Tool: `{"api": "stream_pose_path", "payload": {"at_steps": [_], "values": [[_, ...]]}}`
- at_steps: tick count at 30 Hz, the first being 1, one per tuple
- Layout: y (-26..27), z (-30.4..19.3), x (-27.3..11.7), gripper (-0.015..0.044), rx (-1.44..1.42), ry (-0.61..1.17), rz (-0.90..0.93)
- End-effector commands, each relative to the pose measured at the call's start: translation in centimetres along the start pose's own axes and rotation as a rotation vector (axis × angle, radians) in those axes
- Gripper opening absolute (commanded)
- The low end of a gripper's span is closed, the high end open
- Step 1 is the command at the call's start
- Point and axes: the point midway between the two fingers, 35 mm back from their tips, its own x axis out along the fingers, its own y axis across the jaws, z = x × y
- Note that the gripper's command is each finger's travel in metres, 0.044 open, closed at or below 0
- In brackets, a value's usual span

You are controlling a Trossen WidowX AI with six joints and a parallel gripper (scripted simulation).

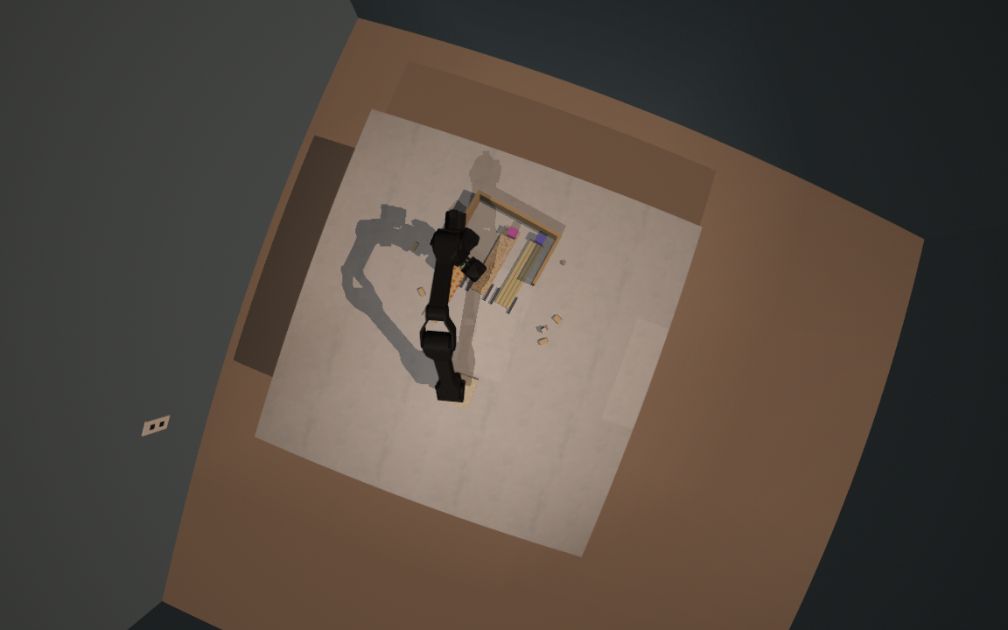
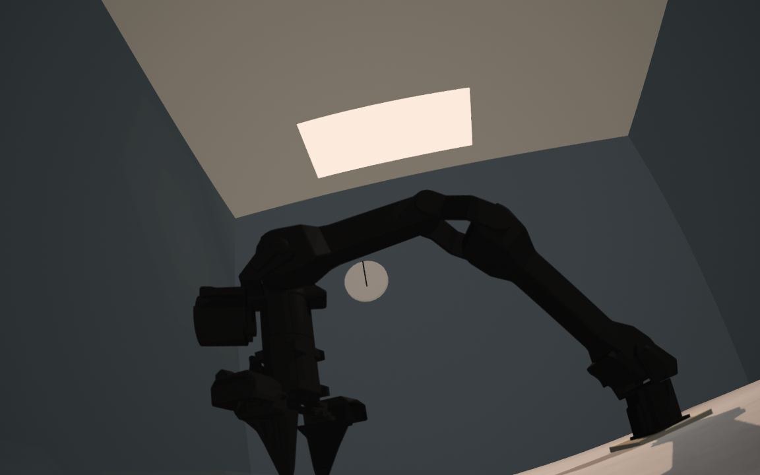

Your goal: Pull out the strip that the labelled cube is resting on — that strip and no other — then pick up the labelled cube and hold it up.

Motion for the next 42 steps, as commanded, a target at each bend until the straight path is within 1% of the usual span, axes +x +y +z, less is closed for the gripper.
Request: {"api": "stream_pose_path", "payload": {"at_steps": [1,20,28,32,38,42], "values": [[-0.1,-0.2,1.0,0.025,-0.004,0.013,-0.004],[-0.1,-0.3,4.1,0.025,-0.004,0.014,-0.004],[-0.1,-0.3,4.2,0.025,-0.004,0.014,-0.004],[-0.1,-0.1,4.0,0.0145,-0.001,0.006,-0.004],[-0.1,-0.1,4.0,0.0105,-0.001,0.006,-0.004],[-0.2,-0.2,3.9,0.0,-0.002,0.007,-0.004]]}}
